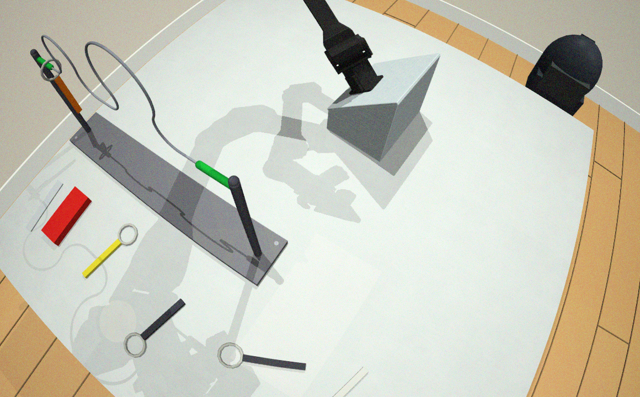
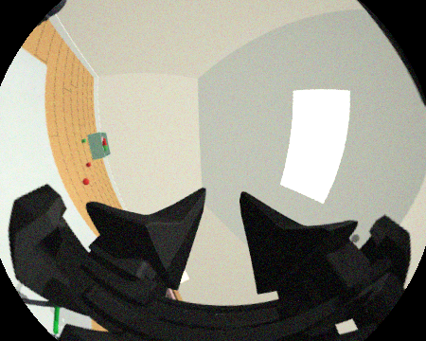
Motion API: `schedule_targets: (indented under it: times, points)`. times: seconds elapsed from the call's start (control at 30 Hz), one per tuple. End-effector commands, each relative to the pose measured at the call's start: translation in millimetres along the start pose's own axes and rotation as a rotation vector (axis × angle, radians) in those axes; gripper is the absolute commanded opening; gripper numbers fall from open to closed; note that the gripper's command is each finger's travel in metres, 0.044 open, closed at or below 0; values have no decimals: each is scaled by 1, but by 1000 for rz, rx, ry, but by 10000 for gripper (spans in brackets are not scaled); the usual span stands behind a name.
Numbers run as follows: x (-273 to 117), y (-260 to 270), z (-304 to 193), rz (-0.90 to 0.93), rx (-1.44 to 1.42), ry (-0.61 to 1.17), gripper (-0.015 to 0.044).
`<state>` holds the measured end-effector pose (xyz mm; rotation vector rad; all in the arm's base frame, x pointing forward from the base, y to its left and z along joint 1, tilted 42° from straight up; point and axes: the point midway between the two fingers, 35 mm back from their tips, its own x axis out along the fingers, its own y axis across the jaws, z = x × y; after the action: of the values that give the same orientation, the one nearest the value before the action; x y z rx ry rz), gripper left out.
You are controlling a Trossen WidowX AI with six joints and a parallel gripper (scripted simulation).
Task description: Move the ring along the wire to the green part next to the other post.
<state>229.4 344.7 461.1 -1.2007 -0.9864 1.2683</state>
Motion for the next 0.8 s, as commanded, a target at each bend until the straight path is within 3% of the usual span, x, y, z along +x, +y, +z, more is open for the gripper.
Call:
schedule_targets:
  times: [0.0, 0.4, 0.77]
  points:
    - [-24, -5, -38, -32, 41, 97, 160]
    - [-126, -21, -139, -159, 135, 411, 160]
    - [-245, -27, -195, -289, 198, 688, 160]
